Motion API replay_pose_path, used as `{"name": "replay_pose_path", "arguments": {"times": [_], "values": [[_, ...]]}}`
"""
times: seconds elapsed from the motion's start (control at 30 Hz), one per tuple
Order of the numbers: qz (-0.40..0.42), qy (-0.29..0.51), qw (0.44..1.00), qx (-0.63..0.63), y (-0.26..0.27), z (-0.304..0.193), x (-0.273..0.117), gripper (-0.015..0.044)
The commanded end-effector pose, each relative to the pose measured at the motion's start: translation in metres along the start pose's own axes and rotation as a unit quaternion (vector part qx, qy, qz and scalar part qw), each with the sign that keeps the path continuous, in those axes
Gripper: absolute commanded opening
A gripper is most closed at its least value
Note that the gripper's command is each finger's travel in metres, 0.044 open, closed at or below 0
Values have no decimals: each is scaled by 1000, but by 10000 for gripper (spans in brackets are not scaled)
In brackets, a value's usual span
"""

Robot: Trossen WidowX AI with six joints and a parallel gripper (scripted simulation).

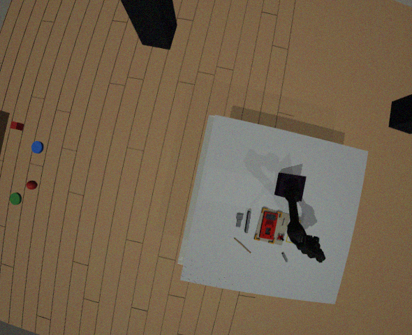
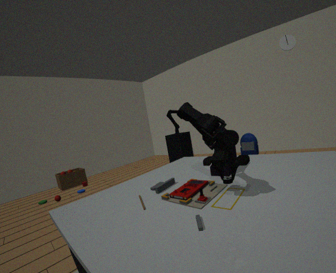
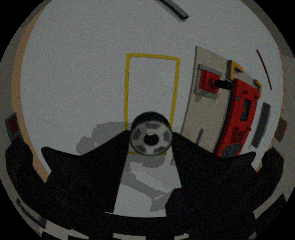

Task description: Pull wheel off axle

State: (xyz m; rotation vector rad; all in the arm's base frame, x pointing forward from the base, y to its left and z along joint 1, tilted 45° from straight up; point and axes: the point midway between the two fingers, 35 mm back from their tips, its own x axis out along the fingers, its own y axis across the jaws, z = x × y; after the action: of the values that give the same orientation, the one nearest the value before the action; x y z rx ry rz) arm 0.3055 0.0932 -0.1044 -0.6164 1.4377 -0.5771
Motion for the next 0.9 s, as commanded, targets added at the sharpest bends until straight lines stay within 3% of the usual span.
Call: {"name": "replay_pose_path", "arguments": {"times": [0.0, 0.37, 0.73, 0.87], "values": [[-2, 0, 1000, -2, 0, 1, 18, 0], [-5, 0, 1000, -2, -3, -2, 76, 0], [-5, 6, 1000, 0, -4, -3, 72, 289], [-4, 4, 1000, -1, -3, -2, 51, 300]]}}
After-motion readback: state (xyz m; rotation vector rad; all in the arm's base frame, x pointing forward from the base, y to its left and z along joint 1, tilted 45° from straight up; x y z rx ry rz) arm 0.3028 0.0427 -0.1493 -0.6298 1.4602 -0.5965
